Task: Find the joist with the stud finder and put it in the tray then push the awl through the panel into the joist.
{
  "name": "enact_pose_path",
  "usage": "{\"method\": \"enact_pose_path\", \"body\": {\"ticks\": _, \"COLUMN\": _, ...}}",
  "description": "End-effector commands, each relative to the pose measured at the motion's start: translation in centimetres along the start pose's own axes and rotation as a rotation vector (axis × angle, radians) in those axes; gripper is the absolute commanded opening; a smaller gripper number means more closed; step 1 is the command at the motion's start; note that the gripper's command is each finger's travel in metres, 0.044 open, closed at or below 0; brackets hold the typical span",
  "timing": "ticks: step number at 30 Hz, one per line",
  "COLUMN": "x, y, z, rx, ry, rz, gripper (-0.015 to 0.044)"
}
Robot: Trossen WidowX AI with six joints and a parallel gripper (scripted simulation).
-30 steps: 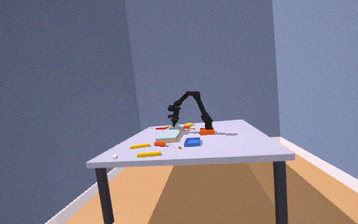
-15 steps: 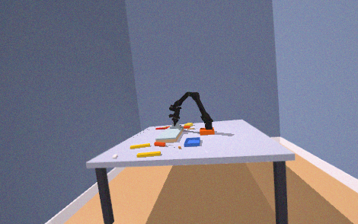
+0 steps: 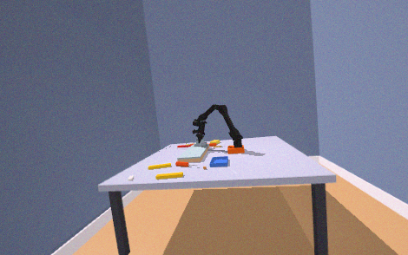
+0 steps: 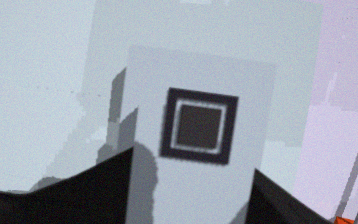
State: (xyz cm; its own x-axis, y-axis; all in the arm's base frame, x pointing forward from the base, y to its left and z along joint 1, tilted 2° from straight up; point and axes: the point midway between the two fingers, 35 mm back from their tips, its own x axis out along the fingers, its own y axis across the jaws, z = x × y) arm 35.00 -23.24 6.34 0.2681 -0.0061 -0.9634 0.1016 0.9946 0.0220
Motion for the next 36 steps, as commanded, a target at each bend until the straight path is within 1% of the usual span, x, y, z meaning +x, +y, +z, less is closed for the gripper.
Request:
{"method": "enact_pose_path", "body": {"ticks": 1, "x": -1.8, "y": -0.4, "z": 1.0, "rx": -0.003, "ry": -0.015, "rz": -0.009, "gripper": 0.0000}}
{"method": "enact_pose_path", "body": {"ticks": 17, "x": -9.0, "y": -0.5, "z": 2.6, "rx": -0.005, "ry": -0.015, "rz": -0.010, "gripper": 0.0000}}
{"method": "enact_pose_path", "body": {"ticks": 24, "x": -8.9, "y": 0.7, "z": 3.1, "rx": -0.031, "ry": -0.015, "rz": -0.002, "gripper": 0.0000}}
{"method": "enact_pose_path", "body": {"ticks": 36, "x": -8.0, "y": 9.0, "z": 5.3, "rx": -0.220, "ry": -0.018, "rz": 0.052, "gripper": 0.0000}}
